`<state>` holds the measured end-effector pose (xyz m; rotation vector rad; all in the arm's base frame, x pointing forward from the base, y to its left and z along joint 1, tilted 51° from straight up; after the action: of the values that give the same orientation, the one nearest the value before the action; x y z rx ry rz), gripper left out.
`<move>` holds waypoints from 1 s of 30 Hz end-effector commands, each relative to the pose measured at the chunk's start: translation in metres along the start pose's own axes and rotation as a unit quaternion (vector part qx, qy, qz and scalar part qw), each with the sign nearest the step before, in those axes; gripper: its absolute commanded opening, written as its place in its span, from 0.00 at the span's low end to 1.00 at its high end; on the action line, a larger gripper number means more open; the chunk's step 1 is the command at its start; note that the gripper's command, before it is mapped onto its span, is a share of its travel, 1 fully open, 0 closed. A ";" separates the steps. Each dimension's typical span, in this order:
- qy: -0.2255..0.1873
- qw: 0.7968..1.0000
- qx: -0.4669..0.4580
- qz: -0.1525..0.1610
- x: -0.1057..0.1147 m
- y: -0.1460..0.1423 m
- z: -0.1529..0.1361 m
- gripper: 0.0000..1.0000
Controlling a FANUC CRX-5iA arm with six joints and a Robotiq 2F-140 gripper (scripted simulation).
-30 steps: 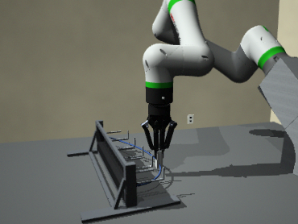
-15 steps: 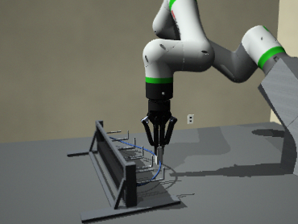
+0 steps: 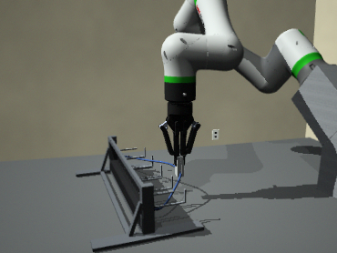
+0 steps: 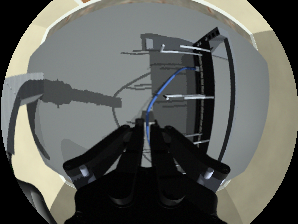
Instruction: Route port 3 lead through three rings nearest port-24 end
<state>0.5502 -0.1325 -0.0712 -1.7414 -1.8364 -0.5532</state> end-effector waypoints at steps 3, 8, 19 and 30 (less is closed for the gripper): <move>-0.002 1.000 0.000 0.002 0.014 -0.002 -0.001 0.00; -0.002 1.000 0.000 0.002 0.021 -0.002 -0.001 0.00; -0.002 1.000 0.000 0.002 0.035 -0.001 -0.001 0.00; -0.002 1.000 0.000 0.002 0.037 -0.001 -0.001 0.00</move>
<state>0.5492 -0.1041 -0.0483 -1.7424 -1.8341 -0.5528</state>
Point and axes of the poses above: the point where the finger pads meet when closed, its own x axis back along the fingers, its own y axis across the jaws, z = x × y, the point moved 9 cm from there along x, back along the fingers, and after that the axes turned 15 degrees about x, right-handed, at the moved point
